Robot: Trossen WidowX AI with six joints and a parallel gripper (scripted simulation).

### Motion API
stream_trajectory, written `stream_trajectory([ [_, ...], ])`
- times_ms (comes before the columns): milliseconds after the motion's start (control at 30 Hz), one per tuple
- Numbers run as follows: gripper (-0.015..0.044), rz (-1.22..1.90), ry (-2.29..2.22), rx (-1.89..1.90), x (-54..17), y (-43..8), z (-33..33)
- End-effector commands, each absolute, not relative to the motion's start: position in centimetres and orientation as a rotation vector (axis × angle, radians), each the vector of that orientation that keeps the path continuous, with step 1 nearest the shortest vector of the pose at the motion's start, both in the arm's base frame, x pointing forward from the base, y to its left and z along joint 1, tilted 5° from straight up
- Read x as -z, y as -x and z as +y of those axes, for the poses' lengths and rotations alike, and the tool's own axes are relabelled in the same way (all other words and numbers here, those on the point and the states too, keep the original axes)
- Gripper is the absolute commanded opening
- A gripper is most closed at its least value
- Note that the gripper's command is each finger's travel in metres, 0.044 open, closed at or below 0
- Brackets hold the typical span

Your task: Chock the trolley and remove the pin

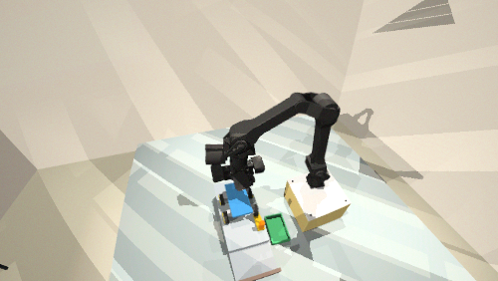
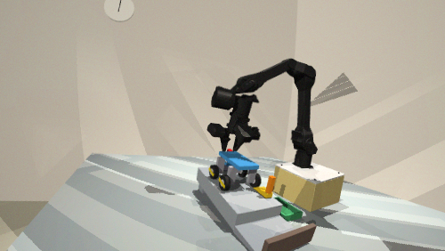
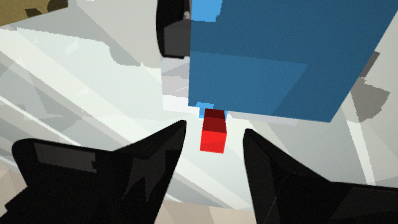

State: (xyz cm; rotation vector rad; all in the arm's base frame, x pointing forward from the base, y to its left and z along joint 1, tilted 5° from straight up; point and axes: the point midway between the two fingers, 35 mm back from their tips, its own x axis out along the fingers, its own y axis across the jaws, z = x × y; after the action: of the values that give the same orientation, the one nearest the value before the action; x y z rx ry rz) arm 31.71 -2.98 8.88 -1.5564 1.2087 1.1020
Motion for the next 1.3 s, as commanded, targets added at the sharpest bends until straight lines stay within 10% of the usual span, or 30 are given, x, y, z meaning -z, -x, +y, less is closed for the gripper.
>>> stream_trajectory([
  [0, 0.0190, 1.213, 1.557, -1.111, -8.0, -31.8, -3.1],
  [500, 0.0190, 1.213, 1.557, -1.111, -6.4, -31.9, -3.5],
  [667, 0.0059, 1.212, 1.557, -1.103, -6.8, -31.9, -3.5],
  [1267, 0.0000, 1.213, 1.557, -1.111, -7.5, -31.8, -3.4],
])
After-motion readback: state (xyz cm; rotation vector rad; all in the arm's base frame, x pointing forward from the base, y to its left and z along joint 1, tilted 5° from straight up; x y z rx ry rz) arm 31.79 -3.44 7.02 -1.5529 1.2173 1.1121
